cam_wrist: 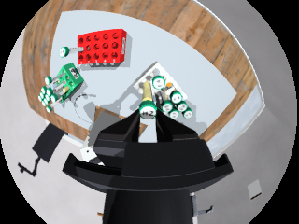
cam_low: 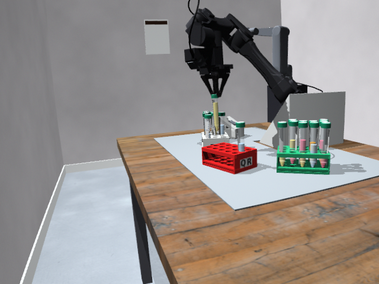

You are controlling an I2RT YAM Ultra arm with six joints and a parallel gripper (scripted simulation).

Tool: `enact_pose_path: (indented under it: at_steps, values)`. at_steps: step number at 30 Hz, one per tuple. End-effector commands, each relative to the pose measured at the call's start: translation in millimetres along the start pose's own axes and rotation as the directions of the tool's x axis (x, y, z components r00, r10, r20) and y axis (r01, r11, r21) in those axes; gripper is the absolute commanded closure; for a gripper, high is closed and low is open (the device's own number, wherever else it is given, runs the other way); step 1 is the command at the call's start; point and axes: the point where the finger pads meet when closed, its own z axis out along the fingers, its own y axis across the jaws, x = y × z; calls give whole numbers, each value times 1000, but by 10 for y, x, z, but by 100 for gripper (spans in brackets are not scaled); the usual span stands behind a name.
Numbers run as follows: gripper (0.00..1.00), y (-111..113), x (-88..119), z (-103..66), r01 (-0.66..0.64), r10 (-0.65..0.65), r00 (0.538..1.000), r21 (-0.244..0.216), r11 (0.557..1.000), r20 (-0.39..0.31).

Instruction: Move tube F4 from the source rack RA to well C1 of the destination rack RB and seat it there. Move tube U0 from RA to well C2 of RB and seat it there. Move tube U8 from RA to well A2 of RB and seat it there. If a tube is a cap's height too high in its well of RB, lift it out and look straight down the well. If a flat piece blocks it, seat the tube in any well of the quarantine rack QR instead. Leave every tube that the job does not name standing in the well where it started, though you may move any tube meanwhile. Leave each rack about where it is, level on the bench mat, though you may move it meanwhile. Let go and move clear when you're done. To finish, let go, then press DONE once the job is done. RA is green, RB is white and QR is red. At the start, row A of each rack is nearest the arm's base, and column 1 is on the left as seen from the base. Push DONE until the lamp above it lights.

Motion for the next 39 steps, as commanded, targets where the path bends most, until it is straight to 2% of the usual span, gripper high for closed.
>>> enact_pose_path:
  at_steps: [1, 12, 39]
  values:
    - [100, -72, -33, -199, 9, -10, 999, 18, 1000, 54]
    - [100, -150, -38, -184, 3, -3, 999, 16, 1000, 49]
    - [100, -150, -38, -183, 1, -2, 999, 16, 1000, 49]
